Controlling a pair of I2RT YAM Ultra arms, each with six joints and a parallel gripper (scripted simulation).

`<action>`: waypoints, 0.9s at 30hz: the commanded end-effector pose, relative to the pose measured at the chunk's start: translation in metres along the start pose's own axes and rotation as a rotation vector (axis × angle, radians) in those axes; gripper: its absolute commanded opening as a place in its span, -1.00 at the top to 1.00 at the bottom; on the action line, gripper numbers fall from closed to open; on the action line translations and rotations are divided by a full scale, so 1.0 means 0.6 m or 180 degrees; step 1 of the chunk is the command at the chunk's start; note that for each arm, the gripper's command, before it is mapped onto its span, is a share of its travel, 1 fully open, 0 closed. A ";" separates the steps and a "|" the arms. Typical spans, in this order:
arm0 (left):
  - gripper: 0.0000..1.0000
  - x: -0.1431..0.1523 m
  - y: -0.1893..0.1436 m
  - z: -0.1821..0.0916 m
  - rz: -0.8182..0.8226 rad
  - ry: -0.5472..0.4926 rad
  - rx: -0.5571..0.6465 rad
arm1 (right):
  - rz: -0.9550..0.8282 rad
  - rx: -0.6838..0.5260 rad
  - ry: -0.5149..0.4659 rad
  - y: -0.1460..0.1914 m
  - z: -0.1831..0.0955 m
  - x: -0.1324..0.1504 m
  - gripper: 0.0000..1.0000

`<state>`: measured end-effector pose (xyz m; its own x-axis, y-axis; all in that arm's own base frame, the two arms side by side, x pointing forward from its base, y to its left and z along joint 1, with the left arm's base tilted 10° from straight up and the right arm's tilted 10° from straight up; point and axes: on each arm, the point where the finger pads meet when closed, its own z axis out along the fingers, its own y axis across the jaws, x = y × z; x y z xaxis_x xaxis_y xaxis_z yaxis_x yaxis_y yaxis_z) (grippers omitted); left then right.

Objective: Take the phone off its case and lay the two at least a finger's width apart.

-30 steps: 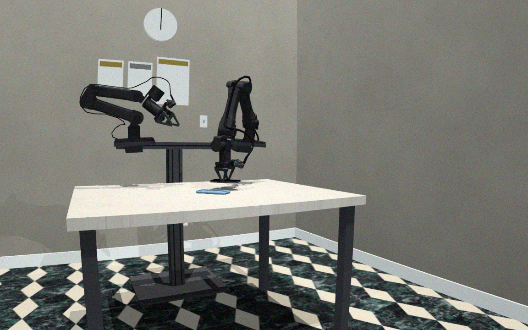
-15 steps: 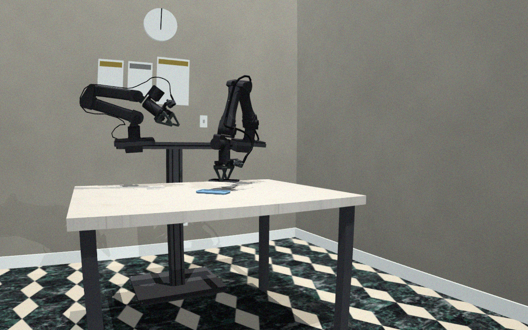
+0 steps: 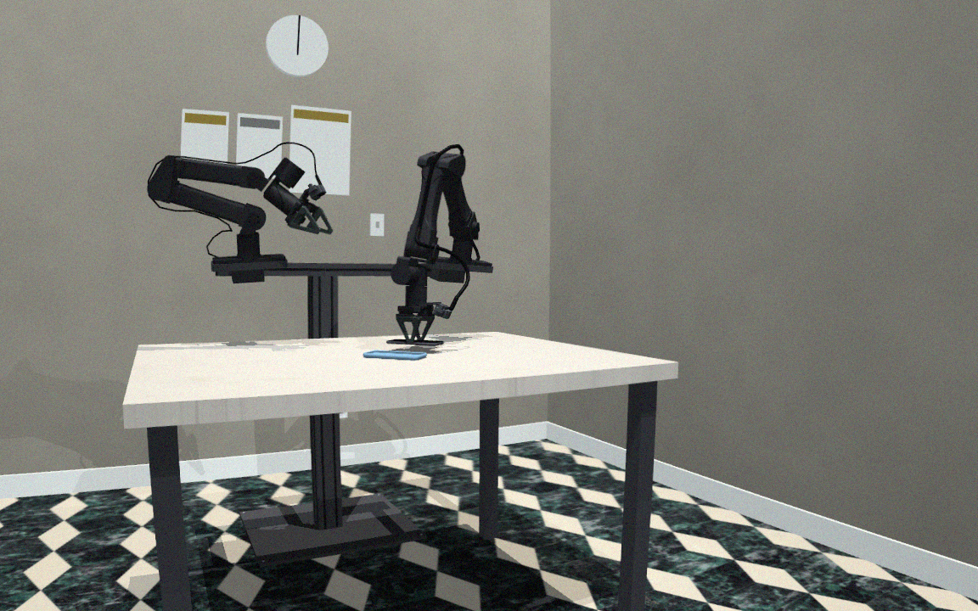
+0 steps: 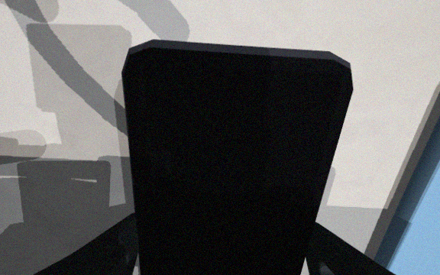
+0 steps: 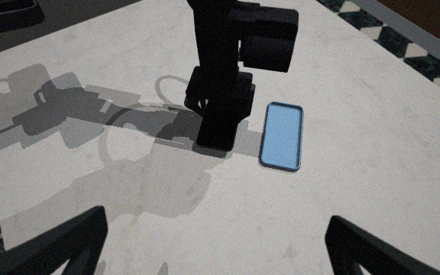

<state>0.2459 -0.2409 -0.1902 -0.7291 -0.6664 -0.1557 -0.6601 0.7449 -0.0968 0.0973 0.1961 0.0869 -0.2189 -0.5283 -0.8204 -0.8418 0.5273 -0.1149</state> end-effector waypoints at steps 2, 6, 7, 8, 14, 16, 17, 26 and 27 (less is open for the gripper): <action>-0.36 0.000 0.001 0.009 0.0034 0.0005 0.0053 | 0.0008 0.0003 -0.0027 0.000 -0.001 -0.007 -1.00; -0.36 0.000 0.004 0.018 0.0032 0.0008 0.0053 | 0.0008 0.0003 -0.0027 0.000 -0.001 -0.007 -1.00; -0.36 -0.001 0.005 0.020 0.0031 0.0006 0.0052 | 0.0008 0.0003 -0.0027 0.000 -0.001 -0.007 -1.00; -0.36 -0.001 0.006 0.022 0.0032 0.0005 0.0052 | 0.0008 0.0003 -0.0027 0.000 -0.001 -0.007 -1.00; -0.36 0.000 -0.002 0.027 0.0030 0.0005 0.0088 | 0.0008 0.0003 -0.0027 0.000 -0.001 -0.007 -1.00; -0.36 -0.001 -0.002 0.030 0.0023 0.0006 0.0087 | 0.0008 0.0003 -0.0027 0.000 -0.001 -0.007 -1.00; -0.36 -0.002 -0.001 0.032 0.0022 0.0005 0.0087 | 0.0008 0.0003 -0.0027 0.000 -0.001 -0.007 -1.00; -0.36 0.000 -0.005 0.029 0.0039 0.0001 0.0103 | 0.0008 0.0003 -0.0027 0.000 -0.001 -0.007 -1.00; -0.36 0.000 -0.005 0.029 0.0039 0.0001 0.0103 | 0.0008 0.0003 -0.0027 0.000 -0.001 -0.007 -1.00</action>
<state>0.2469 -0.2362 -0.2105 -0.7293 -0.6663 -0.1554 -0.6586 0.7452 -0.1046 0.0973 0.1961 0.0869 -0.2189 -0.5283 -0.8204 -0.8418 0.5273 -0.1149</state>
